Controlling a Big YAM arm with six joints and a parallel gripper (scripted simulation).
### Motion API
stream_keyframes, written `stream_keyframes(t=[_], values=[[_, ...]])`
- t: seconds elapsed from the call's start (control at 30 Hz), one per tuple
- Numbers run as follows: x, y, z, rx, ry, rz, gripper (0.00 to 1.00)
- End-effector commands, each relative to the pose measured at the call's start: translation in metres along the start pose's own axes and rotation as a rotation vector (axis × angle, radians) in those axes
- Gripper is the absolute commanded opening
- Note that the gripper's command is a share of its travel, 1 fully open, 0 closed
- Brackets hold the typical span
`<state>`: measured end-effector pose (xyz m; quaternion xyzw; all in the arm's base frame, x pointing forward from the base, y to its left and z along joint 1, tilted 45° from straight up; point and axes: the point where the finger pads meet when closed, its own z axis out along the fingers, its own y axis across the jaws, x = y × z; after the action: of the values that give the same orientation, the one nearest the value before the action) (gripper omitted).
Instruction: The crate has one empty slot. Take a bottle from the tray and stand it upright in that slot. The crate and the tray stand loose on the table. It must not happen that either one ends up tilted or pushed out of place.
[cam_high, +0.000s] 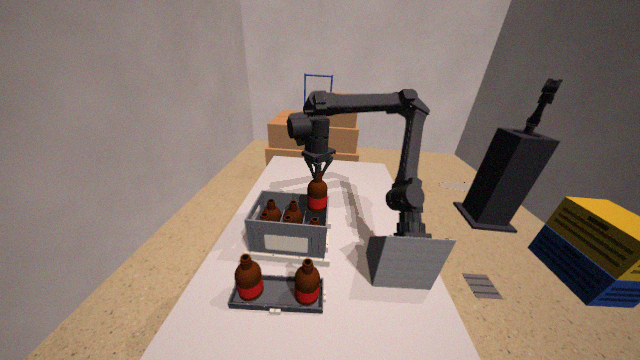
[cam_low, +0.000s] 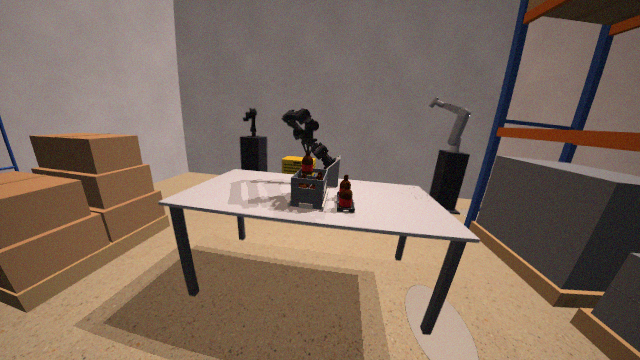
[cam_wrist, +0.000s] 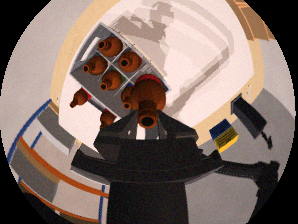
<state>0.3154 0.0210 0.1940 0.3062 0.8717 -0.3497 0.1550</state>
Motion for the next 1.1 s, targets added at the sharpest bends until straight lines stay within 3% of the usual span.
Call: stream_keyframes(t=[0.0,0.37,1.07], values=[[-0.02,0.006,-0.011,-0.039,-0.012,0.039,0.0],[-0.006,0.001,0.007,-0.007,-0.001,0.009,0.0],[-0.015,0.003,0.021,-0.025,-0.008,0.027,0.0]])
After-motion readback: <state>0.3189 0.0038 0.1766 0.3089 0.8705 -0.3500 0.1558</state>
